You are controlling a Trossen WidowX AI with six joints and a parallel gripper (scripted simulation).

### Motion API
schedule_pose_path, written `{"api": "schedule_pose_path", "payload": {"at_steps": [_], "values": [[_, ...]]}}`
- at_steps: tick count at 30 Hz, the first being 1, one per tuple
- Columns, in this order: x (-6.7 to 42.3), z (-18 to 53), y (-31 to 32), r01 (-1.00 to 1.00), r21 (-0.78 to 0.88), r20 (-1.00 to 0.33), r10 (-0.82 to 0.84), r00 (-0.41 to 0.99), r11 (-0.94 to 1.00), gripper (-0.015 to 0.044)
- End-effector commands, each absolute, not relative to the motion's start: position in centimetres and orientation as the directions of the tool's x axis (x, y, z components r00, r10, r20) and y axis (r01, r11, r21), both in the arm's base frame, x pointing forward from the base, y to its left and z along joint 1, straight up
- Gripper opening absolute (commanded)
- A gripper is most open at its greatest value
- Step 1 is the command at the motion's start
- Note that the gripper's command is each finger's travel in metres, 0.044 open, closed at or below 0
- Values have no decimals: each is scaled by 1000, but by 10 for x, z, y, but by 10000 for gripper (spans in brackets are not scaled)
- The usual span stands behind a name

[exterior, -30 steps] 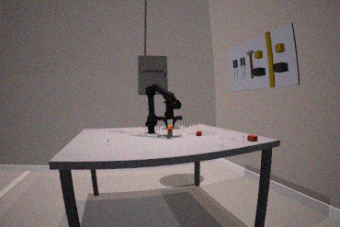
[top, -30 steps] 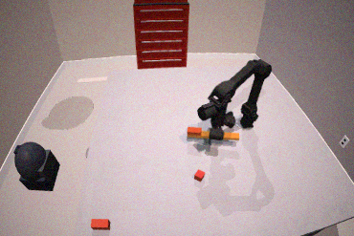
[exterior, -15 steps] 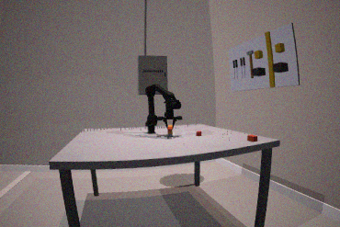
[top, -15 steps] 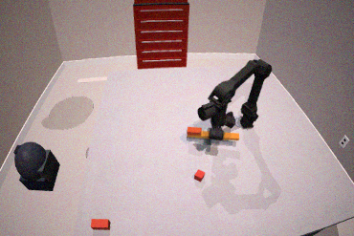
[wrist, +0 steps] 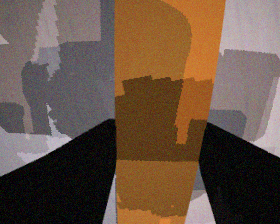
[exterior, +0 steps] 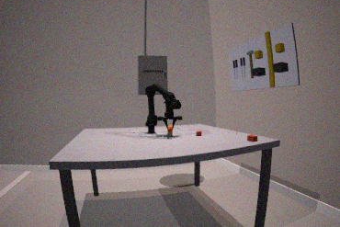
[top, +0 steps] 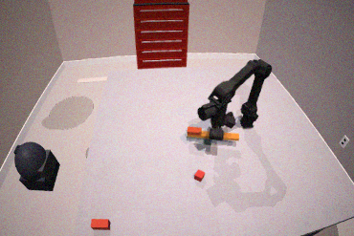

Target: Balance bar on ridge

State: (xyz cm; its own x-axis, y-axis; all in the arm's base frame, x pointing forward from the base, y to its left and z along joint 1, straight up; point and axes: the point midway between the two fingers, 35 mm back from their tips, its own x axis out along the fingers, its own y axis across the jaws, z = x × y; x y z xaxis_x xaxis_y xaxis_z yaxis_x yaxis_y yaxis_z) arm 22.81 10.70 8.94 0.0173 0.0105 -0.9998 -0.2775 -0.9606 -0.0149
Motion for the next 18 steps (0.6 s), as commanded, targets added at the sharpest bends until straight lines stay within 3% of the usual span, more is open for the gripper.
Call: {"api": "schedule_pose_path", "payload": {"at_steps": [1, 18], "values": [[228, 88, 107, -275, -14, -1000, 9, 19, -961, 0], [228, 87, 107, -275, -14, -1000, 9, 19, -961, 0]]}}
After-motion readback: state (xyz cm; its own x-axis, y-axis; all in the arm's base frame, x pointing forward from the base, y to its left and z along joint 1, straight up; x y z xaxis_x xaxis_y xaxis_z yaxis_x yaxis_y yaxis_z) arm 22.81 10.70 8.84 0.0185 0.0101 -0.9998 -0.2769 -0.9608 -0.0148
